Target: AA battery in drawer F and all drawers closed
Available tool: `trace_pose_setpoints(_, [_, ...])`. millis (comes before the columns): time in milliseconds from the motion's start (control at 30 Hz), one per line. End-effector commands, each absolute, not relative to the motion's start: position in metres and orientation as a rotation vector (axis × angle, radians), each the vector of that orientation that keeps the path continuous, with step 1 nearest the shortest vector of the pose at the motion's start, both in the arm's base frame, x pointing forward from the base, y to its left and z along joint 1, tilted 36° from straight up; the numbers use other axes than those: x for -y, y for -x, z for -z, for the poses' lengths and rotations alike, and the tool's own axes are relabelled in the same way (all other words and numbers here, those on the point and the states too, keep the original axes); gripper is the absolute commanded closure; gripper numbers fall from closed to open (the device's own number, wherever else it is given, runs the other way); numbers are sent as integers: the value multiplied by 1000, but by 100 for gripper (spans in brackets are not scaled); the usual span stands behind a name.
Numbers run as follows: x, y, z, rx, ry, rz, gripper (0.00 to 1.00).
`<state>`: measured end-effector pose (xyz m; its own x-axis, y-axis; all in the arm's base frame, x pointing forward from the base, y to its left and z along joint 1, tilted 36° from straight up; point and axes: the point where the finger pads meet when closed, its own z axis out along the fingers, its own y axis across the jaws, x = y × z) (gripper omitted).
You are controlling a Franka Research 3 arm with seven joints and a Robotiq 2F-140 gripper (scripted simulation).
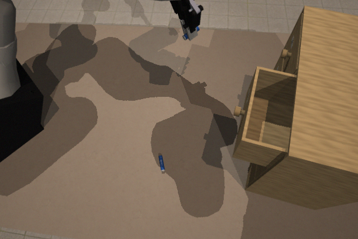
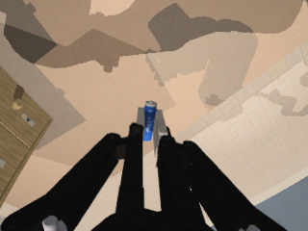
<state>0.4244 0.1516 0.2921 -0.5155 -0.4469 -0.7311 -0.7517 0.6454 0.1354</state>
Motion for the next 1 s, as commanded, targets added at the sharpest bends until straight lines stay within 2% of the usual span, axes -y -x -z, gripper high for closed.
trace_pose_setpoints(0, [-149, -425, -293, -2102, 1064, -528, 94])
trace_pose_setpoints(967, [-124, -442, -287, -1744, 1497, -292, 94])
